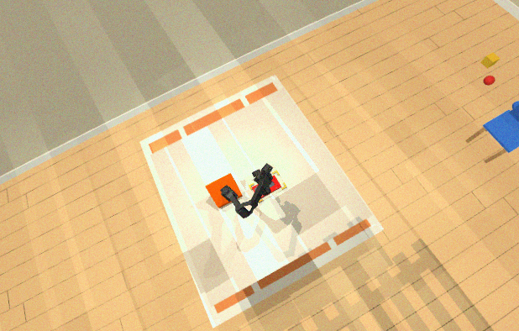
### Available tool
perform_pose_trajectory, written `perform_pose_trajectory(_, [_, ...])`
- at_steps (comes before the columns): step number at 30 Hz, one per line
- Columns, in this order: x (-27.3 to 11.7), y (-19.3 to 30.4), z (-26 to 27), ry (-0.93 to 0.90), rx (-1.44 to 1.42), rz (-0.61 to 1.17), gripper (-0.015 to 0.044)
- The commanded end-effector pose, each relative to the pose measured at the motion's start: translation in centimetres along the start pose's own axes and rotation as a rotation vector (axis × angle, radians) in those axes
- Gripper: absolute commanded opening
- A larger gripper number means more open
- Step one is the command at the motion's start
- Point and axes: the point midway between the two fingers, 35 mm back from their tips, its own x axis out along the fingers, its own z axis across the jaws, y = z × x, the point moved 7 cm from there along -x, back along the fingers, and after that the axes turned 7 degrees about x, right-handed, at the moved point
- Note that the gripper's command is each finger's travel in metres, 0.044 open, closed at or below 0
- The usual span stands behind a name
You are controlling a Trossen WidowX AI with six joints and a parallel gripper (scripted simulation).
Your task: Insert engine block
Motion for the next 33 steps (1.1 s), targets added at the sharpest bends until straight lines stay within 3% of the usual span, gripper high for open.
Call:
perform_pose_trajectory(1, [0.6,-0.1,0.0,0.004,-0.004,-0.005,0.0])
perform_pose_trajectory(11, [0.3,1.2,-0.1,-0.013,-0.006,-0.118,0.0])
perform_pose_trajectory(29, [2.7,6.6,-0.9,-0.091,-0.012,-0.682,0.0])
perform_pose_trajectory(33, [3.1,7.0,-0.9,-0.087,-0.01,-0.725,0.0])
